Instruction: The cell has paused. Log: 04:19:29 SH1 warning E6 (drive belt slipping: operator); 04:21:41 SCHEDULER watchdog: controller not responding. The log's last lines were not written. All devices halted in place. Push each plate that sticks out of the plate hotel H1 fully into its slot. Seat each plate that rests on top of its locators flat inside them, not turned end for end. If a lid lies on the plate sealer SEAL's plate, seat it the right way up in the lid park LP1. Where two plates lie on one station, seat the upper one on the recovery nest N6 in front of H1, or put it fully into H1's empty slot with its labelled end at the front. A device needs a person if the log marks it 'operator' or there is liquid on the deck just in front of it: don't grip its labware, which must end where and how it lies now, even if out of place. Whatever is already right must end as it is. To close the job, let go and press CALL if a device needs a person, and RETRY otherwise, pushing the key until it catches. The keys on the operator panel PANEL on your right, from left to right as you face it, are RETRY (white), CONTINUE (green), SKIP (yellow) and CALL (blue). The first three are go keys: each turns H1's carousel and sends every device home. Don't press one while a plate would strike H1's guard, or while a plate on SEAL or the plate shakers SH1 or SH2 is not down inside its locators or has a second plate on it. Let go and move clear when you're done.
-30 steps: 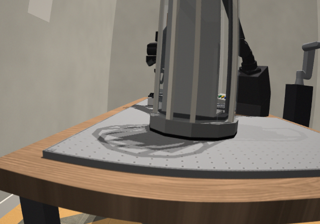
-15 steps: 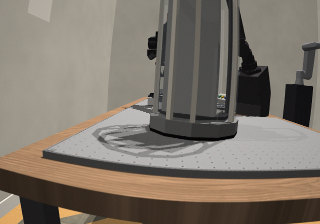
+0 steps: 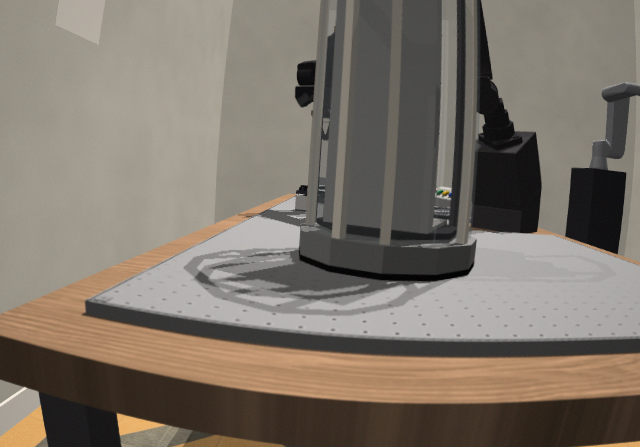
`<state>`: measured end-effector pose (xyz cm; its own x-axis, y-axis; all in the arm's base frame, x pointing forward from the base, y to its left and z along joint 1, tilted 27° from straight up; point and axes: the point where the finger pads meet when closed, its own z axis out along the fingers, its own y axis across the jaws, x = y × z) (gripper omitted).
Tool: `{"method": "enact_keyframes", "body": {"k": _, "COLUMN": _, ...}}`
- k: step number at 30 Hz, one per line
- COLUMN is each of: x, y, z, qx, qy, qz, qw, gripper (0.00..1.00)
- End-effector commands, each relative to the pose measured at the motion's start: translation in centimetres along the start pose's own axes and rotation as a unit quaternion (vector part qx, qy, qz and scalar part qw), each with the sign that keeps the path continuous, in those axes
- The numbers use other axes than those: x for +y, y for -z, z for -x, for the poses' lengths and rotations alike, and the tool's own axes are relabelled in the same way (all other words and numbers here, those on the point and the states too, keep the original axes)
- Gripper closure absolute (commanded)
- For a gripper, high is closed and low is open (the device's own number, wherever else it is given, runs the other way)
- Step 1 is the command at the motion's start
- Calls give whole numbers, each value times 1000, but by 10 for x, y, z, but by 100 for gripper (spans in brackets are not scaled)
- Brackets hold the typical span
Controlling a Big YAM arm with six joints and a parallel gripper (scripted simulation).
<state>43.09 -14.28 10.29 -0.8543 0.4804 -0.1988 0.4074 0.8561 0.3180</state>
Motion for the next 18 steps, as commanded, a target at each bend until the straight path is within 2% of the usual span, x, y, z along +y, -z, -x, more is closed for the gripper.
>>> {"method": "enact_keyframes", "body": {"k": 1, "x": 3, "y": 29, "z": 25, "qx": -31, "qy": 13, "qz": 3, "qw": 999, "gripper": 0}}
{"method": "enact_keyframes", "body": {"k": 14, "x": -1, "y": 65, "z": 24, "qx": -32, "qy": 14, "qz": 2, "qw": 999, "gripper": 0}}
{"method": "enact_keyframes", "body": {"k": 18, "x": -1, "y": 67, "z": 24, "qx": -32, "qy": 14, "qz": 2, "qw": 999, "gripper": 0}}
